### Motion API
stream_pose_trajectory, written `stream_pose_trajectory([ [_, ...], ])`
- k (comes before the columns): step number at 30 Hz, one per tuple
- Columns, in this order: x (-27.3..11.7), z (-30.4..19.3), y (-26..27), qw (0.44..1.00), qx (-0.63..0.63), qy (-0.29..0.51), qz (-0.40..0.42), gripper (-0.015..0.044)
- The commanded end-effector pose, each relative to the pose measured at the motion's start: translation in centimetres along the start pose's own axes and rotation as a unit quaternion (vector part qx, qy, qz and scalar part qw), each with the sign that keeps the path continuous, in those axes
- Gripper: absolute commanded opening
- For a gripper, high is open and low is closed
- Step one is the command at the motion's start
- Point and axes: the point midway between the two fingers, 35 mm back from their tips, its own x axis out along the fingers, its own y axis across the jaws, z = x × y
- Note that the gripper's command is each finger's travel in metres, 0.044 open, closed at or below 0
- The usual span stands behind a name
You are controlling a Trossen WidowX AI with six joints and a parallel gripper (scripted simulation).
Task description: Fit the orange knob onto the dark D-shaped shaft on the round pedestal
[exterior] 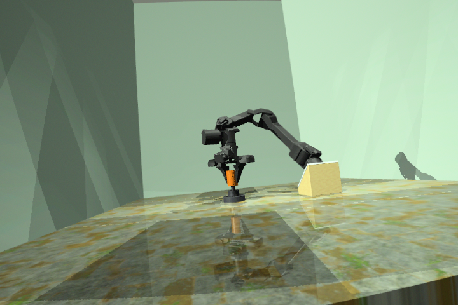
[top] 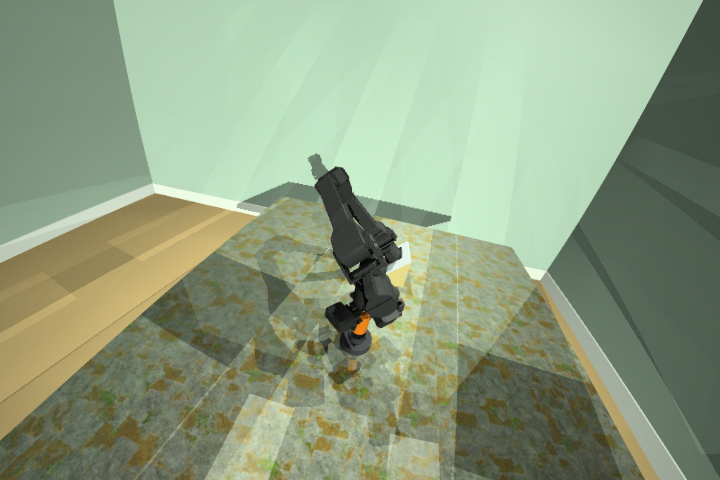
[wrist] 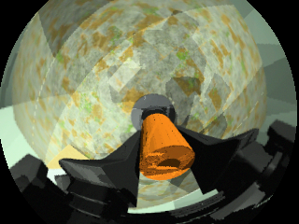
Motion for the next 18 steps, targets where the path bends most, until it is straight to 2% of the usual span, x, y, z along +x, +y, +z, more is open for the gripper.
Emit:
stream_pose_trajectory([
  [1,0.0,0.04,-0.17,1.0,-0.001,0.0,-0.001,0.0],
  [14,-0.42,0.11,-0.34,1.0,-0.001,-0.001,-0.001,0.0],
  [18,-0.5,0.11,-0.38,0.999,-0.043,-0.001,-0.001,0.0],
])
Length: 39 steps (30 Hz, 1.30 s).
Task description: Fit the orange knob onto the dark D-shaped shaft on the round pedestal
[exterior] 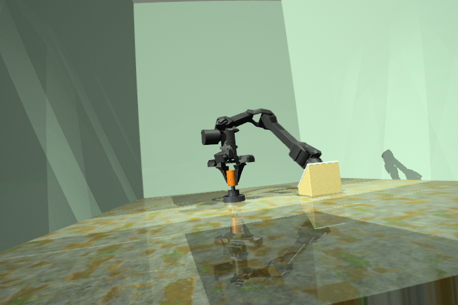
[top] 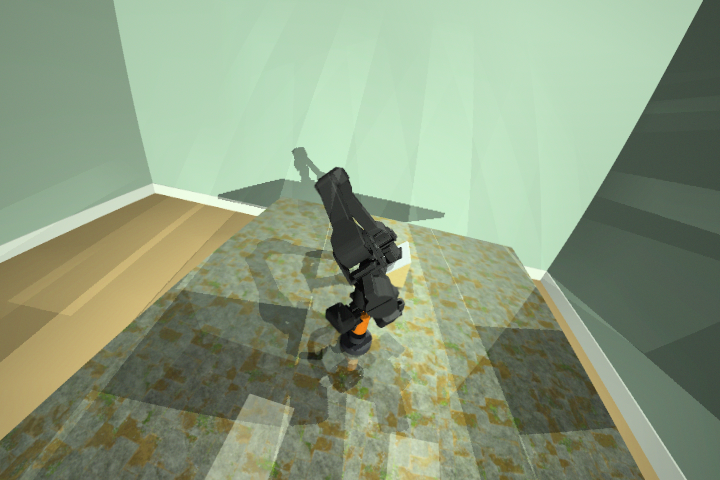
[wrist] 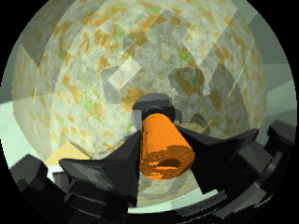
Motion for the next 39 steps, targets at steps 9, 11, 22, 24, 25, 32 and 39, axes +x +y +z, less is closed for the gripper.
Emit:
stream_pose_trajectory([
  [9,-0.48,0.3,-0.48,0.996,-0.09,-0.003,-0.004,0.0],
  [11,-0.44,0.29,-0.46,0.996,-0.09,-0.003,-0.004,0.0],
  [22,-0.11,0.21,-0.31,0.996,-0.09,-0.003,-0.004,0.0],
  [24,-0.08,0.17,-0.25,0.996,-0.091,-0.003,-0.004,0.0],
  [25,-0.09,0.16,-0.21,0.996,-0.091,-0.003,-0.004,0.0],
  [32,-0.18,0.06,0.16,0.996,-0.091,-0.003,-0.003,0.0],
  [39,0.11,0.11,0.05,0.996,-0.091,-0.003,-0.003,0.0],
])
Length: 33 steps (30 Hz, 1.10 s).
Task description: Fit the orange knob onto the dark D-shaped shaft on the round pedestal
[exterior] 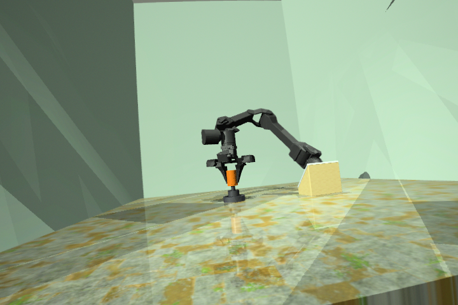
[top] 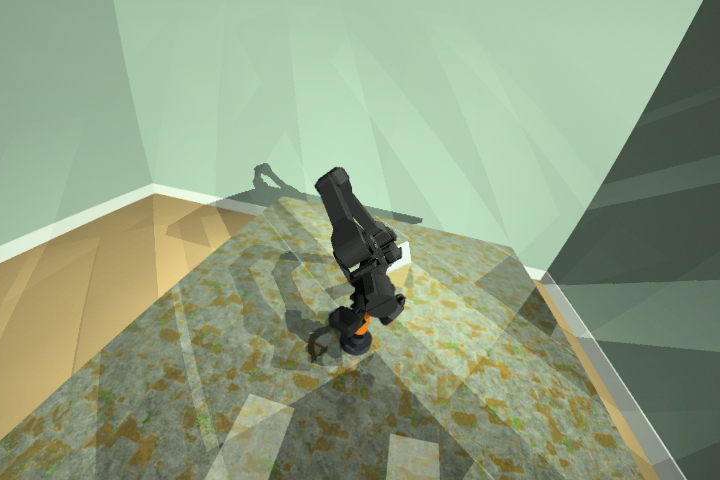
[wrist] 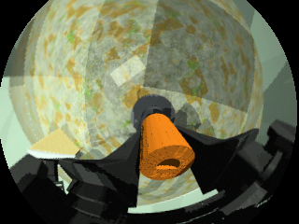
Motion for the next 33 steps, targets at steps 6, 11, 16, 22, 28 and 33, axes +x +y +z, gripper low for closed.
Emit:
stream_pose_trajectory([
  [6,0.07,0.03,-0.13,1.0,-0.001,0.0,-0.001,0.0],
  [11,0.07,0.03,-0.13,1.0,-0.001,0.0,-0.001,0.0],
  [16,-0.19,-0.03,-0.18,1.0,-0.001,0.0,-0.001,0.0],
  [22,-0.41,-0.09,-0.3,1.0,-0.028,0.0,-0.001,0.0],
  [28,-0.51,-0.02,-0.55,0.994,-0.105,0.0,-0.001,0.0],
  [33,-0.45,0.08,-0.54,0.994,-0.105,0.0,-0.001,0.0],
])
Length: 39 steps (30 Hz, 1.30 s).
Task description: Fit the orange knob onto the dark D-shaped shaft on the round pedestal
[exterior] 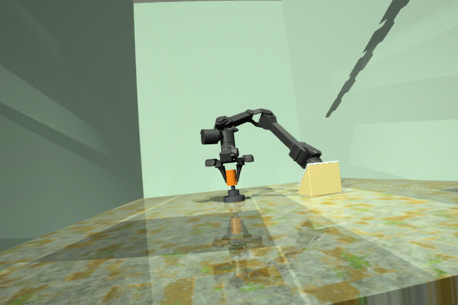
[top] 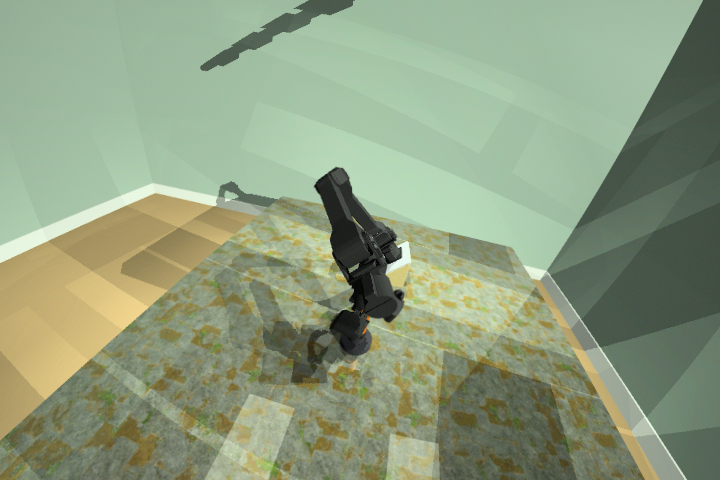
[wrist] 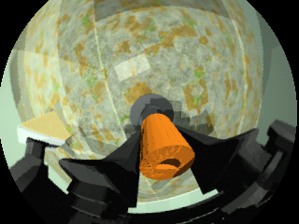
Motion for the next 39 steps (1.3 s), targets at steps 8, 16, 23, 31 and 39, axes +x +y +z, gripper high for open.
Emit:
stream_pose_trajectory([
  [8,-0.09,0.06,-0.13,1.0,-0.009,-0.002,-0.004,0.0],
  [16,0.1,0.05,0.03,1.0,-0.009,-0.002,-0.004,0.0],
  [23,0.0,0.05,0.36,1.0,-0.009,-0.002,-0.004,0.0],
  [31,0.25,0.05,0.22,1.0,-0.009,-0.002,-0.004,0.0],
  [39,0.3,0.04,0.12,1.0,-0.009,-0.002,-0.004,0.0],
])
